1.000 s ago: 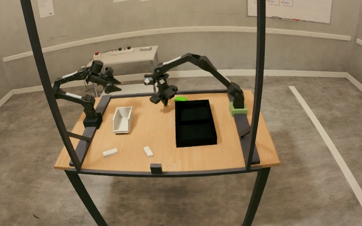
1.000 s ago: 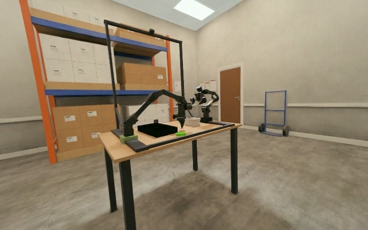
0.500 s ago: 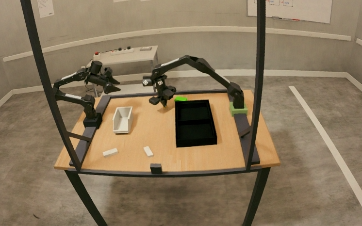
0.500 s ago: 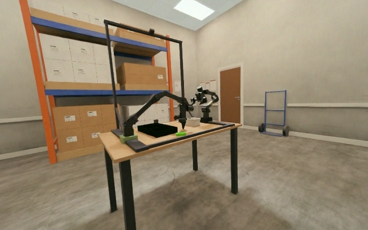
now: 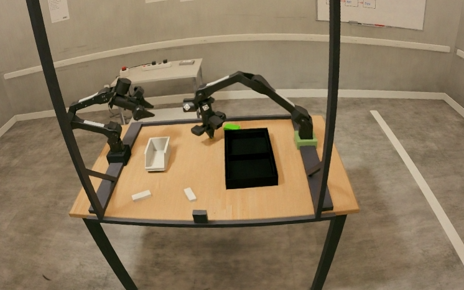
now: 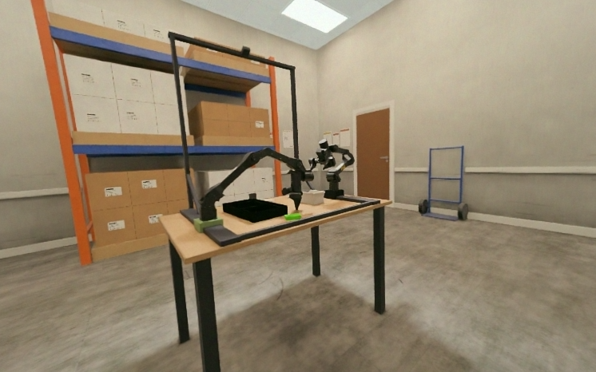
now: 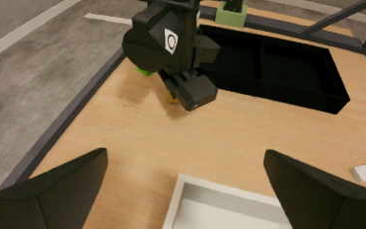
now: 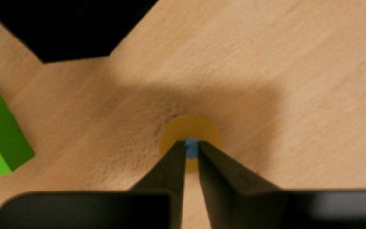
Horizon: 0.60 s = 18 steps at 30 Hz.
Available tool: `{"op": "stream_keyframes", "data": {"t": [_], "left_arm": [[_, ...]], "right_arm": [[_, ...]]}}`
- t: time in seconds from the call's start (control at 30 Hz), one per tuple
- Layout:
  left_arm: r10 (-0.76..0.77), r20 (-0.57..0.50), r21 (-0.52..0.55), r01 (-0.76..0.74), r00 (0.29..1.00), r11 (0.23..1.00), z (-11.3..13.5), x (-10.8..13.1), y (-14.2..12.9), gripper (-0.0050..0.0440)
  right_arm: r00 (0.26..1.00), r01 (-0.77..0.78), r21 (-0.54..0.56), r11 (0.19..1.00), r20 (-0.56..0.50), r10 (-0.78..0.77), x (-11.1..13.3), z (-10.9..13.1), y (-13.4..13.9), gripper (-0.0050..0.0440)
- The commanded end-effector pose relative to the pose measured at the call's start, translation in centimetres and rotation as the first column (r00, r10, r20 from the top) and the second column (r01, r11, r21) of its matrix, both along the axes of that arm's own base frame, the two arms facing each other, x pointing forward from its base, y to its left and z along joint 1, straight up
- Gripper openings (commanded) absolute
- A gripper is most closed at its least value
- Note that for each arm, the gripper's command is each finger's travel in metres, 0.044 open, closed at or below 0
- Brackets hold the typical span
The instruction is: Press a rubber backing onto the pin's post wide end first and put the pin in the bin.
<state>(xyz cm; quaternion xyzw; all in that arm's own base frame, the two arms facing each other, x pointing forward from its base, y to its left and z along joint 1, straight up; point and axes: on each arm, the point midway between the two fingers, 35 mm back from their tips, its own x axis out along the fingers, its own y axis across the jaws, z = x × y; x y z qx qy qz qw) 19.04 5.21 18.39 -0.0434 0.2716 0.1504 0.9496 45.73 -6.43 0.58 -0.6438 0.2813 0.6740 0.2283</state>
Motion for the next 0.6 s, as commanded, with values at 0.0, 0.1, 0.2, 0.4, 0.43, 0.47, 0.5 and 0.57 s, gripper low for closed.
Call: {"op": "stream_keyframes", "data": {"t": [0.0, 0.1, 0.2, 0.4, 0.43, 0.47, 0.5, 0.57], "left_arm": [[-0.002, 0.01, 0.002, 0.002, 1.0, 1.0, 0.4, 0.0, 0.0, 0.044], [-0.002, 0.01, 0.002, 0.002, 1.0, 1.0, 0.4, 0.0, 0.0, 0.044], [-0.002, 0.01, 0.002, 0.002, 1.0, 1.0, 0.4, 0.0, 0.0, 0.044], [-0.002, 0.01, 0.002, 0.002, 1.0, 1.0, 0.4, 0.0, 0.0, 0.044], [-0.002, 0.01, 0.002, 0.002, 1.0, 1.0, 0.4, 0.0, 0.0, 0.044], [-0.002, 0.01, 0.002, 0.002, 1.0, 1.0, 0.4, 0.0, 0.0, 0.044], [-0.002, 0.01, 0.002, 0.002, 1.0, 1.0, 0.4, 0.0, 0.0, 0.044], [-0.002, 0.01, 0.002, 0.002, 1.0, 1.0, 0.4, 0.0, 0.0, 0.044]], "right_arm": [[1.0, -0.001, -0.002, 1.0, 0.003, 0.001, 0.0, -0.1, 0.1, -0.005], [1.0, -0.001, -0.003, 1.0, 0.01, 0.001, 0.0, 0.1, 0.1, -0.005], [1.0, -0.001, -0.002, 1.0, 0.007, 0.001, 0.0, -0.1, 0.1, -0.005], [1.0, -0.001, -0.002, 1.0, 0.004, 0.001, 0.0, -0.5, 0.1, -0.005], [1.0, -0.001, -0.002, 1.0, 0.002, 0.001, -0.1, -0.8, 0.1, -0.005], [1.0, 0.0, -0.002, 1.0, 0.007, 0.0, 0.0, -0.5, 0.1, -0.005], [1.0, 0.0, -0.002, 1.0, 0.003, 0.0, -0.1, -0.8, 0.1, -0.005], [1.0, 0.0, -0.002, 1.0, 0.007, 0.0, 0.0, -0.6, 0.1, -0.005]]}}
